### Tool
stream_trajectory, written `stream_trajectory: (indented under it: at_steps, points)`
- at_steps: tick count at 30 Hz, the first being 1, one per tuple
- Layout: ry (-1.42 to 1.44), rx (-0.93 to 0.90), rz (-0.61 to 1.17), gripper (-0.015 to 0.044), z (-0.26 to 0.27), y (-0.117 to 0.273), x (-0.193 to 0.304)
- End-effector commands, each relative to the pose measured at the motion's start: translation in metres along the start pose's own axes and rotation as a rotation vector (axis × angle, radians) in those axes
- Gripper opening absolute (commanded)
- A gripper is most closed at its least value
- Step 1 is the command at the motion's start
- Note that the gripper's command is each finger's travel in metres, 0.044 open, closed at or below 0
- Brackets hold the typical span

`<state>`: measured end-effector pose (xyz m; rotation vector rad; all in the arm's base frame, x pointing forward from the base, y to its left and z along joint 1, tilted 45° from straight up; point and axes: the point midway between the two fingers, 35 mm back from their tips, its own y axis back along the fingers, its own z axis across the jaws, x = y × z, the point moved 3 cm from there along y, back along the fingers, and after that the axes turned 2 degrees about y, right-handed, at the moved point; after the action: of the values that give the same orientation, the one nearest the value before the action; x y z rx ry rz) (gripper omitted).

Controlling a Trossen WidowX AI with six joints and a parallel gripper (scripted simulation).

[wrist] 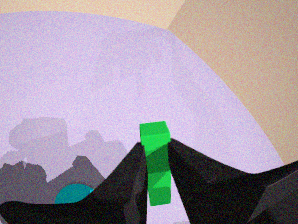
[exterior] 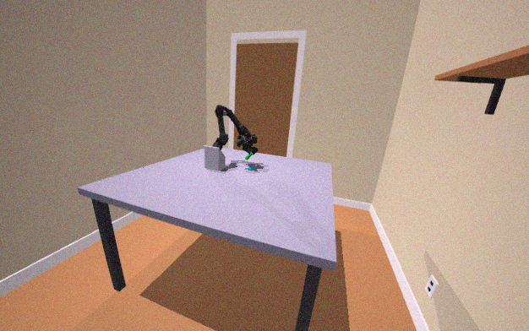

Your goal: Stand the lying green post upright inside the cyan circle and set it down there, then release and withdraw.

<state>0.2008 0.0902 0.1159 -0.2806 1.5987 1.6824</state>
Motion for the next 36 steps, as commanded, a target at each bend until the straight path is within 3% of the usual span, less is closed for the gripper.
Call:
stream_trajectory:
  at_steps: [1, 36]
  points:
    - [-0.018, -0.005, -0.029, 0.0023, -0.001, 0.001, 0.001]
    - [-0.154, -0.084, -0.234, 0.0023, 0.002, 0.014, 0.0]
